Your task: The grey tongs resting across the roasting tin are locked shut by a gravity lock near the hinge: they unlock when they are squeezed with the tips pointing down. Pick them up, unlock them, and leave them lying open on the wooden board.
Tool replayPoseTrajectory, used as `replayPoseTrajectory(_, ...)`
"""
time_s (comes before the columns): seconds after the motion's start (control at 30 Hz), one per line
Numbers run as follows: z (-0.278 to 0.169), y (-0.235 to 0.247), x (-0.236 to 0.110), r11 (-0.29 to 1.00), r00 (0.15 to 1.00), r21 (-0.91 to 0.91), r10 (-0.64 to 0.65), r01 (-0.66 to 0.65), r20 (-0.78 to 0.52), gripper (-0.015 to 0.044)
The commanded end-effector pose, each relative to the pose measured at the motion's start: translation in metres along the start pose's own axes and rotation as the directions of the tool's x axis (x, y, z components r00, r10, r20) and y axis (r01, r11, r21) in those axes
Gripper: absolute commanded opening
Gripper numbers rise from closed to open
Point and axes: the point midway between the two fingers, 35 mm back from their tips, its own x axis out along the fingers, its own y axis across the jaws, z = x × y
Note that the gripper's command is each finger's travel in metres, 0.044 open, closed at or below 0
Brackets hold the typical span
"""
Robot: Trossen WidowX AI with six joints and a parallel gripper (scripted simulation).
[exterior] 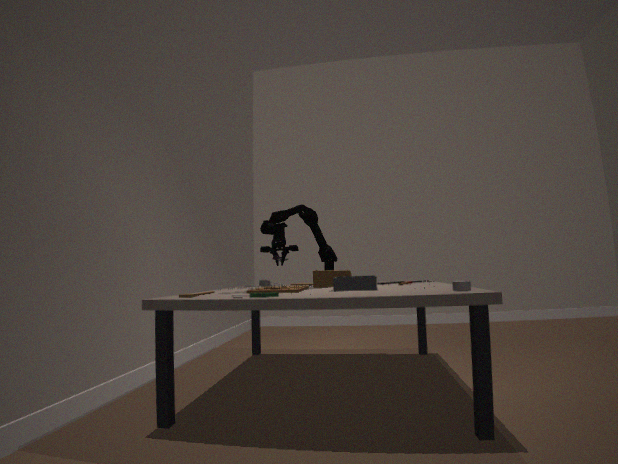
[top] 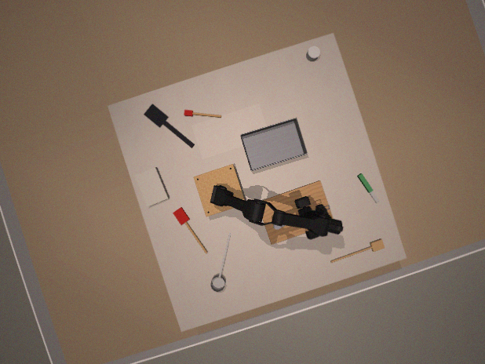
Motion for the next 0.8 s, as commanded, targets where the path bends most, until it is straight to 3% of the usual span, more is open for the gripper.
replayPoseTrajectory(0.0, 0.001, -0.002, -0.002, 1.0, 0.999, 0.017, 0.002, -0.003, 0.042, -0.015)
replayPoseTrajectory(0.77, 0.0, -0.012, -0.014, 0.997, 0.889, 0.06, 0.015, -0.048, 0.458, -0.015)
